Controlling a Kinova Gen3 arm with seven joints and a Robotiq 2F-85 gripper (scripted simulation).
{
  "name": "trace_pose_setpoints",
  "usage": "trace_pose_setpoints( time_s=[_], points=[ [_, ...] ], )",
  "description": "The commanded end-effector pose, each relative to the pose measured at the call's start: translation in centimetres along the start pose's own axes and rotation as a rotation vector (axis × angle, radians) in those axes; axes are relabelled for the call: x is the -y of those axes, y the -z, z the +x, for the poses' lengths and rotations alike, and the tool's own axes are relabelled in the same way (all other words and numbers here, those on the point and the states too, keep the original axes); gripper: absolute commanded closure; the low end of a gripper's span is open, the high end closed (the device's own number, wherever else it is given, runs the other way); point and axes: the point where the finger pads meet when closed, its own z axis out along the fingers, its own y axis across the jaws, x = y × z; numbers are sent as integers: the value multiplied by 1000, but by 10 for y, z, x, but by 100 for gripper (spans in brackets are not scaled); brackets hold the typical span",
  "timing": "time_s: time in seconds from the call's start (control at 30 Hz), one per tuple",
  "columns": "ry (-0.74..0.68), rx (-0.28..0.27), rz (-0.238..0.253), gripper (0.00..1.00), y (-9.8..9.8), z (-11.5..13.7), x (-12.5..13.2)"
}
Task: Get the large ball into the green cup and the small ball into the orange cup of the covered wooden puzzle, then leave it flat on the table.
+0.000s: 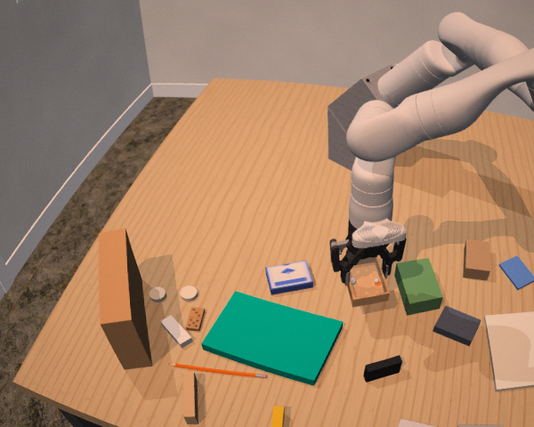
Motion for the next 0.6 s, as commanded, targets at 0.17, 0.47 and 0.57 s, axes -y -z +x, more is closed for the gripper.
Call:
trace_pose_setpoints(
  time_s=[0.17, 0.47, 0.57],
  points=[
    [-5, 1, -16, 26, 1, 1, -1],
    [-5, 2, -17, 26, 1, 1, 0],
    [-5, 2, -18, 26, 1, 1, 0]
  ],
)
